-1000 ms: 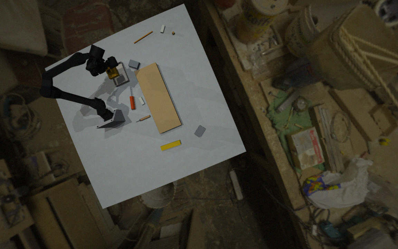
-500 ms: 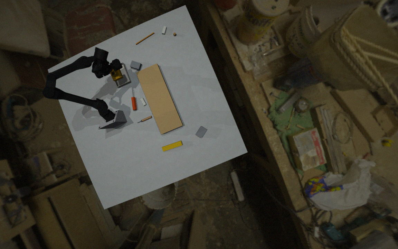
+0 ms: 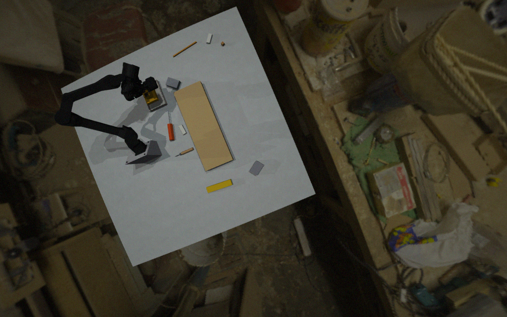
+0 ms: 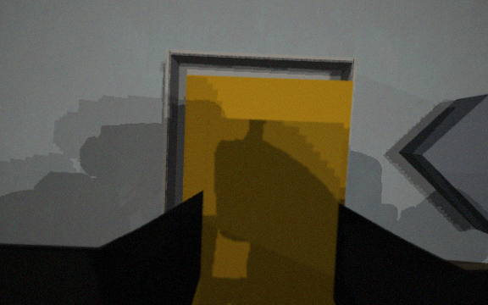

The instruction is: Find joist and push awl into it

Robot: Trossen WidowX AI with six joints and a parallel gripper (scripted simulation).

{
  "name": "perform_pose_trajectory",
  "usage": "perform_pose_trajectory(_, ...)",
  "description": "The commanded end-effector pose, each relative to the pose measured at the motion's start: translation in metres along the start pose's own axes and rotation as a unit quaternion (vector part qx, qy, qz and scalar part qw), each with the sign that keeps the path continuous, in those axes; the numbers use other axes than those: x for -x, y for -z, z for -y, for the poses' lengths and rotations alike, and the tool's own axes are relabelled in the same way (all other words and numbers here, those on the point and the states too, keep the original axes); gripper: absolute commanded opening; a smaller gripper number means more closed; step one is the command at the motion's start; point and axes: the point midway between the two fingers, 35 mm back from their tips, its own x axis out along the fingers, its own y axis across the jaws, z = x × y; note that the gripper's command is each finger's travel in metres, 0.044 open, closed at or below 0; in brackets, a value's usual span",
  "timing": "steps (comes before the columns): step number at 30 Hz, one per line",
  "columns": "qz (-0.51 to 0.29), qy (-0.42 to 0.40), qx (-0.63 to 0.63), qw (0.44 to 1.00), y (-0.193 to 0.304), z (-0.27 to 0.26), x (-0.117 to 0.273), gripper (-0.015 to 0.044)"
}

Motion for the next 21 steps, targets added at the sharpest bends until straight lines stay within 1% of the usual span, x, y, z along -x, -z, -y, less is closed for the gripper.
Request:
perform_pose_trajectory(1, 0.0, 0.003, -0.001, 1.0, 0.001, 0.001, -0.004, 0.0)
perform_pose_trajectory(21, 0.006, 0.004, -0.003, 1.0, 0.006, -0.002, -0.027, 0.0)
